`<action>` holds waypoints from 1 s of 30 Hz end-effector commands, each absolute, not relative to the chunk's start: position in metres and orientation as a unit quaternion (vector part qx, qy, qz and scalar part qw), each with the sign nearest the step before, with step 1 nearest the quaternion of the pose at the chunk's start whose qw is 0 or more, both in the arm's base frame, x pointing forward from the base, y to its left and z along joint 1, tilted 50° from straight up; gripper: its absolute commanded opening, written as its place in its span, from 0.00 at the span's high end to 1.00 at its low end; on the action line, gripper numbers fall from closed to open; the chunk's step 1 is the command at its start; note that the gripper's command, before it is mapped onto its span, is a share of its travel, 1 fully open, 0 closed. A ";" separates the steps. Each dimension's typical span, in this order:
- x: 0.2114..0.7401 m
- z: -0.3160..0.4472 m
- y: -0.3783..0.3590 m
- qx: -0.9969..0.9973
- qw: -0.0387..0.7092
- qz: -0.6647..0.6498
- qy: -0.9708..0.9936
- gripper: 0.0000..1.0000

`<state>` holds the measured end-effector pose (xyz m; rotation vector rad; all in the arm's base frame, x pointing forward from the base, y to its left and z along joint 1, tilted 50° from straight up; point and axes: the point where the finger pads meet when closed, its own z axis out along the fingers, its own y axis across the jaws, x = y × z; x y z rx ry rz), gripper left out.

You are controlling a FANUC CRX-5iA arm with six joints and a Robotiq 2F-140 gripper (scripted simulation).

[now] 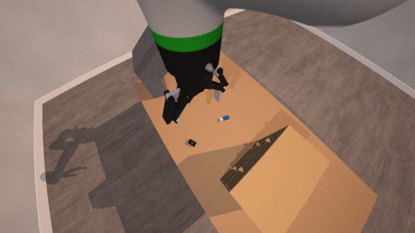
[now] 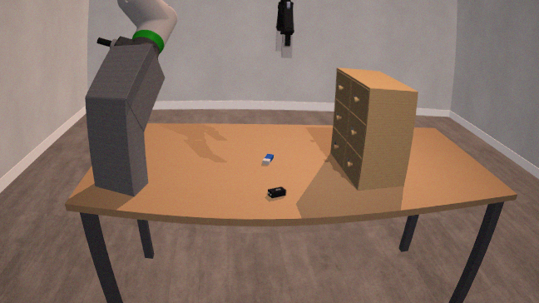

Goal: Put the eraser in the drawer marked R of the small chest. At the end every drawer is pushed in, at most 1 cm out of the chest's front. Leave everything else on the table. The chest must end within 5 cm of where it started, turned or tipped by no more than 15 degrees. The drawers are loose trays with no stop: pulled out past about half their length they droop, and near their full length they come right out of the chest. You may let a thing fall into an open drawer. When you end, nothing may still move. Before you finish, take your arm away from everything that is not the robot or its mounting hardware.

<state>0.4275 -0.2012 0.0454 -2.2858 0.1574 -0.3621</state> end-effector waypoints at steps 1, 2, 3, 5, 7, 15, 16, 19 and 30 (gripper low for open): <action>0.427 0.045 -0.201 -0.903 0.399 -0.143 0.062 0.00; 0.427 0.045 -0.201 -0.903 0.399 -0.143 0.062 0.00; 0.427 0.045 -0.201 -0.903 0.399 -0.143 0.062 0.00; 0.427 0.045 -0.201 -0.903 0.399 -0.143 0.062 0.00; 0.427 0.045 -0.201 -0.903 0.399 -0.143 0.062 0.00; 0.428 0.045 -0.201 -0.903 0.400 -0.142 0.066 0.00; 0.428 0.045 -0.201 -0.903 0.400 -0.141 0.067 0.00; 0.428 0.045 -0.201 -0.903 0.401 -0.140 0.070 0.00; 0.430 0.044 -0.199 -0.901 0.404 -0.131 0.090 0.00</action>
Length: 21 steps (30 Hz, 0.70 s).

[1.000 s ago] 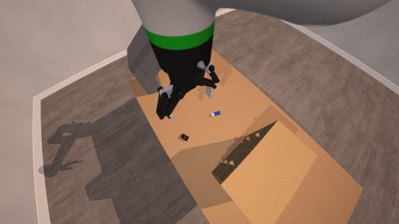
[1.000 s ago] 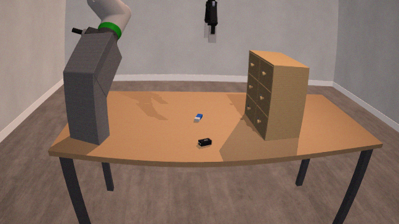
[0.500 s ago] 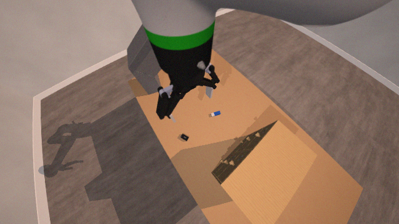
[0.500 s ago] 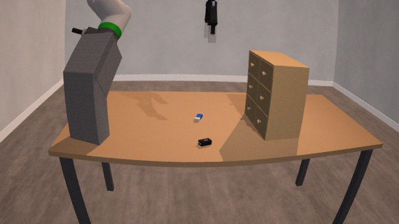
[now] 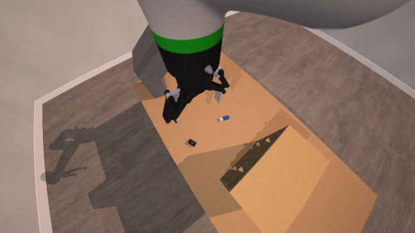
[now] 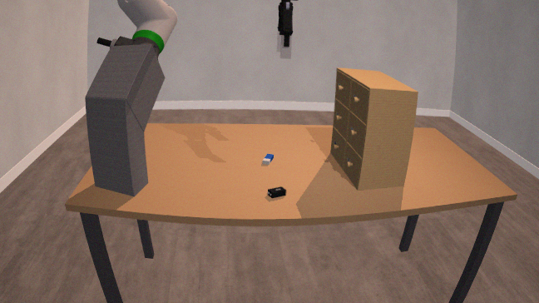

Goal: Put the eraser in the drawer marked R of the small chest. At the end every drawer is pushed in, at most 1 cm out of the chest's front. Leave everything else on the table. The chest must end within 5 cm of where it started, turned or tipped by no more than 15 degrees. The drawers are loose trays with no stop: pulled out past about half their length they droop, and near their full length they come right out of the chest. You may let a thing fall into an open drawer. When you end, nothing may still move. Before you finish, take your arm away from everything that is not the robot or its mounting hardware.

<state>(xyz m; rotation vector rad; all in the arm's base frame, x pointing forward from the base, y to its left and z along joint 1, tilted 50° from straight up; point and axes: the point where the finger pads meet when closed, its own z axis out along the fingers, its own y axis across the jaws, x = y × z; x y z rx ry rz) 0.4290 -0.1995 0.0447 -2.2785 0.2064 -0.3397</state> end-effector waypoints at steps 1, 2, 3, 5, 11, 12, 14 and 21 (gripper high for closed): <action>0.430 0.044 -0.199 -0.901 0.404 -0.129 0.093 0.00; 0.430 0.044 -0.199 -0.900 0.405 -0.128 0.097 0.00; 0.430 0.044 -0.198 -0.900 0.405 -0.126 0.100 0.00; 0.431 0.044 -0.198 -0.899 0.406 -0.123 0.108 0.00; 0.432 0.043 -0.196 -0.897 0.409 -0.114 0.126 0.00; 0.433 0.043 -0.196 -0.896 0.409 -0.112 0.132 0.00; 0.434 0.043 -0.195 -0.894 0.411 -0.107 0.142 0.00; 0.437 0.041 -0.191 -0.886 0.416 -0.086 0.188 0.00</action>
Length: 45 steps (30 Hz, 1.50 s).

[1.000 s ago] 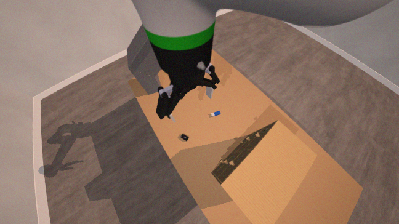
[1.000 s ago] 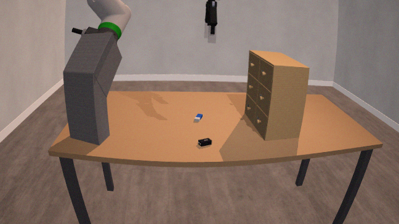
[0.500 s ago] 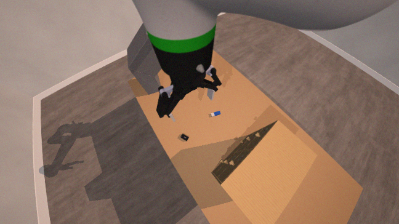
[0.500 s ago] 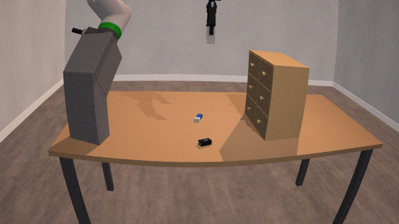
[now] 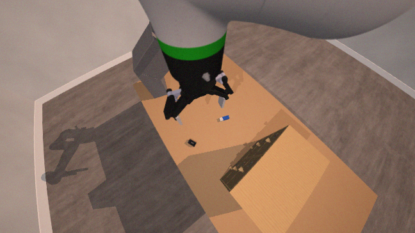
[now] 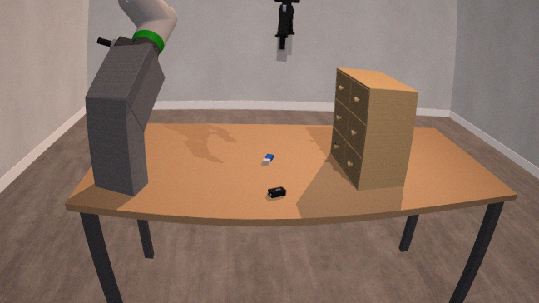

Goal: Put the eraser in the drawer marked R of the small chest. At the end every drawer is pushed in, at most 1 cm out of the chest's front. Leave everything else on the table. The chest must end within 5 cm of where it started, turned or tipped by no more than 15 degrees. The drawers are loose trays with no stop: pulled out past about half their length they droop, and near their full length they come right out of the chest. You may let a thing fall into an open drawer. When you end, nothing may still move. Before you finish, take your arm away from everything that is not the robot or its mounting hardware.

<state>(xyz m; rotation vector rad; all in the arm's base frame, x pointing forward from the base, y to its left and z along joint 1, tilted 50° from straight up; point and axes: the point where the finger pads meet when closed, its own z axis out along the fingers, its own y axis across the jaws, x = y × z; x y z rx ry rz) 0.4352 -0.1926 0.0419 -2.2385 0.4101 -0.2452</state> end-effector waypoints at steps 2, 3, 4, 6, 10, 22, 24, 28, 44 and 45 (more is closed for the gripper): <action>0.438 0.041 -0.190 -0.882 0.417 -0.079 0.203 0.00; 0.438 0.041 -0.190 -0.882 0.417 -0.079 0.203 0.00; 0.438 0.041 -0.190 -0.882 0.417 -0.079 0.203 0.00; 0.440 0.040 -0.188 -0.879 0.419 -0.071 0.219 0.00; 0.442 0.039 -0.185 -0.869 0.421 -0.055 0.253 0.00; 0.450 0.035 -0.177 -0.835 0.425 -0.007 0.349 0.00; 0.452 0.035 -0.175 -0.826 0.425 0.004 0.370 0.00; 0.455 0.033 -0.171 -0.805 0.424 0.026 0.413 0.00; 0.469 0.027 -0.155 -0.706 0.411 0.111 0.567 0.00; 0.470 0.027 -0.154 -0.697 0.409 0.118 0.578 0.00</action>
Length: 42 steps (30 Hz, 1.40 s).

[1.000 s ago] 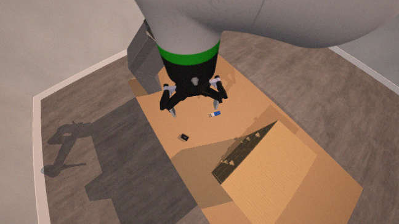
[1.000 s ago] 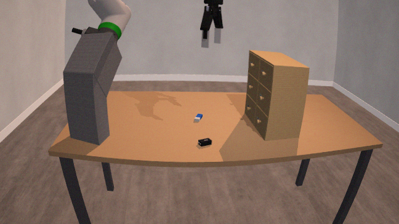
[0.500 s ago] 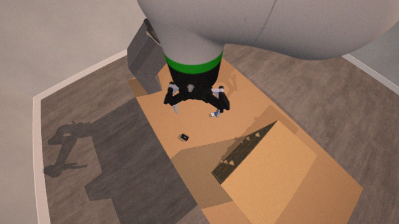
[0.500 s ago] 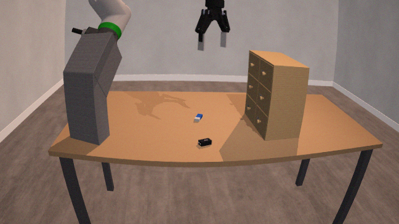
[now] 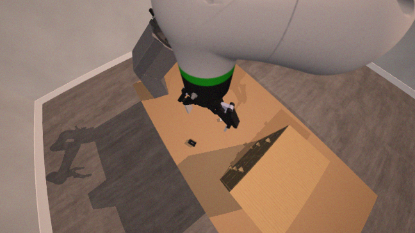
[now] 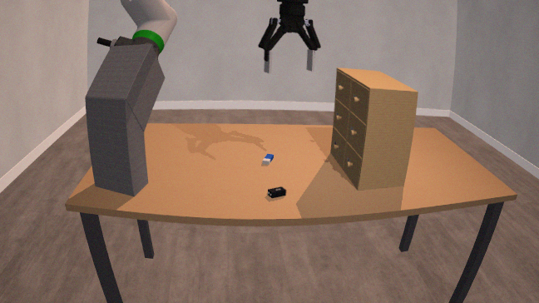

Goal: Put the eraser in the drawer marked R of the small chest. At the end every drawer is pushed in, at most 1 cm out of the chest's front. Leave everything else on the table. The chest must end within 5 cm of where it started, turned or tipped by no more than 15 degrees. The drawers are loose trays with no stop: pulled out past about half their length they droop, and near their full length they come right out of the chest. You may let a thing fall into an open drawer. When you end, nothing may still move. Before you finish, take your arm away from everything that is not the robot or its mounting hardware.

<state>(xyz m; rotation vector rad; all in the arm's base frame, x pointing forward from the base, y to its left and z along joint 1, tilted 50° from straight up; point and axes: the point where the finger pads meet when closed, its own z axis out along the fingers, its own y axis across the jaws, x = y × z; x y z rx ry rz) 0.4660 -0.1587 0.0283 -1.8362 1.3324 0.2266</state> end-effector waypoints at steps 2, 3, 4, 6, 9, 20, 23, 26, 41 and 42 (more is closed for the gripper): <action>0.472 0.026 -0.152 -0.679 0.405 0.130 0.599 0.00; 0.474 0.025 -0.151 -0.669 0.403 0.136 0.609 0.00; 0.475 0.025 -0.150 -0.660 0.401 0.143 0.619 0.00; 0.477 0.024 -0.147 -0.640 0.396 0.155 0.640 0.00; 0.479 0.023 -0.145 -0.620 0.391 0.167 0.659 0.00; 0.490 0.018 -0.133 -0.510 0.361 0.226 0.747 0.00; 0.493 0.017 -0.130 -0.475 0.350 0.242 0.770 0.00; 0.495 0.016 -0.127 -0.452 0.343 0.253 0.784 0.00; 0.508 0.010 -0.113 -0.289 0.287 0.315 0.857 0.00; 0.509 0.009 -0.112 -0.278 0.283 0.318 0.861 0.00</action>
